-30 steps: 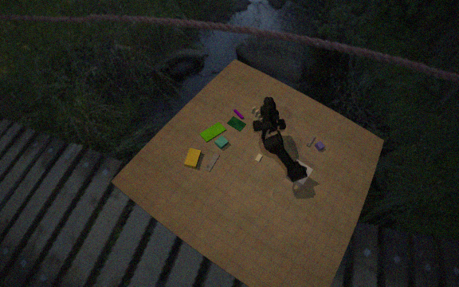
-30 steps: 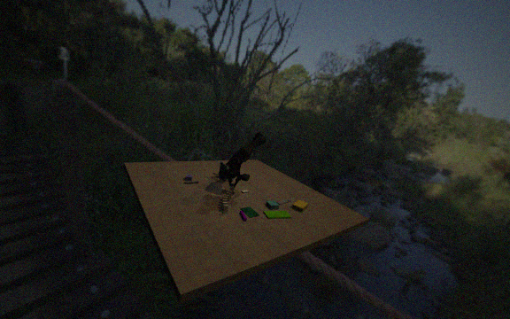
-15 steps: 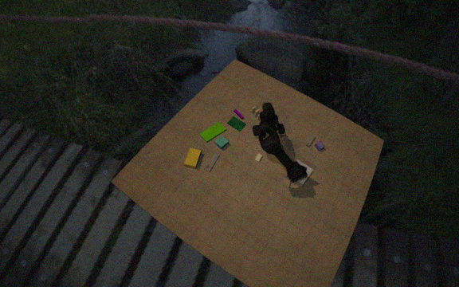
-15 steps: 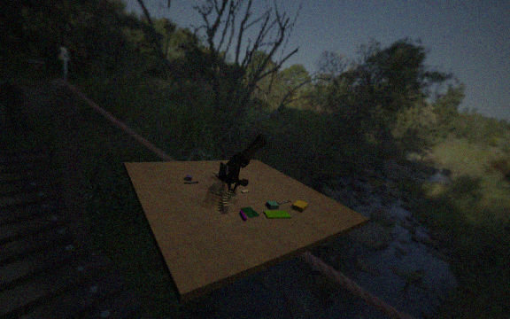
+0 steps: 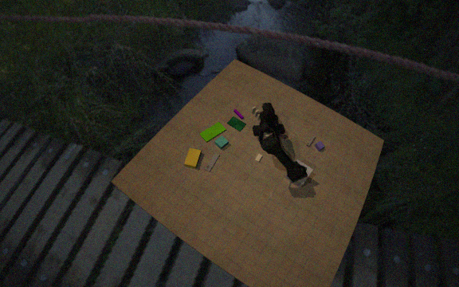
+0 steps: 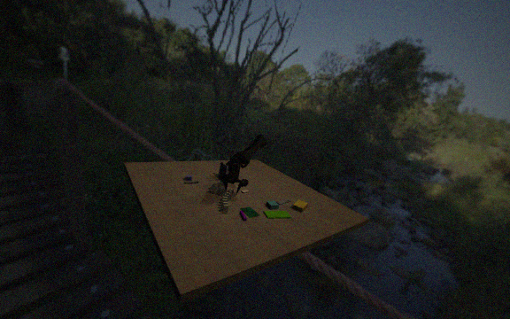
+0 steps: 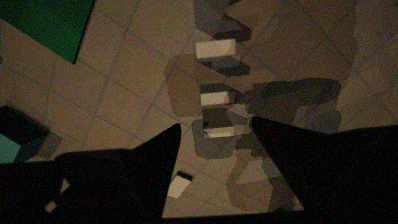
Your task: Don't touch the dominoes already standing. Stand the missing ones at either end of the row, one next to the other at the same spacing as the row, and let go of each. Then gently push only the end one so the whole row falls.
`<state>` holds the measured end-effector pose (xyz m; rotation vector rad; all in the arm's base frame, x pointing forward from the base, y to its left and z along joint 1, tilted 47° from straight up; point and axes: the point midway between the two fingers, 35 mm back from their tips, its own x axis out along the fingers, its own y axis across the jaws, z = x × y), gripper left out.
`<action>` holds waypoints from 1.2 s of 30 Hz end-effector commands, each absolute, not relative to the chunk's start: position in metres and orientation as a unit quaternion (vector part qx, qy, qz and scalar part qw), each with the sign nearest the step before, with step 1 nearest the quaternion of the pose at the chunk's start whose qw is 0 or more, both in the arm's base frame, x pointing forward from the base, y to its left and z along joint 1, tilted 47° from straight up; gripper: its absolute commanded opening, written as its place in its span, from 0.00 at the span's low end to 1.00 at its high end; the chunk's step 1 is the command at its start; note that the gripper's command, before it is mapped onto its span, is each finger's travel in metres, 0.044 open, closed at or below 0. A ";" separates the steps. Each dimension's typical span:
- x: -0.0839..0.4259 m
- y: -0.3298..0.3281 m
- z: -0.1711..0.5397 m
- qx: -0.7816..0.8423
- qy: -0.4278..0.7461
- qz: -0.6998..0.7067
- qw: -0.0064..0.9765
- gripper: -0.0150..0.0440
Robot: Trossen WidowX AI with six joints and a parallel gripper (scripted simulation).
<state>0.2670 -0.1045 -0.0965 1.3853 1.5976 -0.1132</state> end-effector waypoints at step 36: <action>0.242 -0.054 0.020 0.697 0.611 -0.251 0.280 1.00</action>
